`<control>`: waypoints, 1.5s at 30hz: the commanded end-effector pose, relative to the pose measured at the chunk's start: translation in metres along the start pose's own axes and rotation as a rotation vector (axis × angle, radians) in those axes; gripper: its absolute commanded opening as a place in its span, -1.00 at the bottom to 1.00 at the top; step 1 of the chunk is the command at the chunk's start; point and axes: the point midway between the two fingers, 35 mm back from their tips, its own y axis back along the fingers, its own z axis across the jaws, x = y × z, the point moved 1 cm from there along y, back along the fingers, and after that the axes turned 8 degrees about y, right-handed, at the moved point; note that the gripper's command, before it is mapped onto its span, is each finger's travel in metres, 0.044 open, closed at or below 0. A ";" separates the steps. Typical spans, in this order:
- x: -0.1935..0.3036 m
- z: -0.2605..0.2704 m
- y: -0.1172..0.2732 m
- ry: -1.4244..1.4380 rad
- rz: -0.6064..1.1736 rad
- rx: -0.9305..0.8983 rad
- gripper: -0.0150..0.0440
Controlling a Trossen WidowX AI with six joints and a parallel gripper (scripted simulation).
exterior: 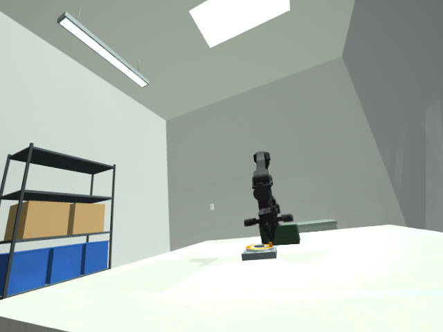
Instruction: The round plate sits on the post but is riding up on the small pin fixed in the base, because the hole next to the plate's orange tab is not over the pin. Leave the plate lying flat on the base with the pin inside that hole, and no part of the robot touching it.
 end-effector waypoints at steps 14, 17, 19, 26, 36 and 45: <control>-0.021 -0.004 -0.002 -0.006 0.000 -0.002 -0.49; -0.024 -0.006 -0.002 -0.006 0.000 -0.001 -0.49; -0.026 -0.007 -0.002 -0.006 -0.001 -0.001 -0.49; -0.034 -0.013 -0.002 -0.006 -0.001 -0.001 -0.49; -0.043 -0.025 -0.001 -0.006 -0.002 0.000 -0.49; -0.047 -0.036 -0.001 -0.006 -0.003 0.002 -0.49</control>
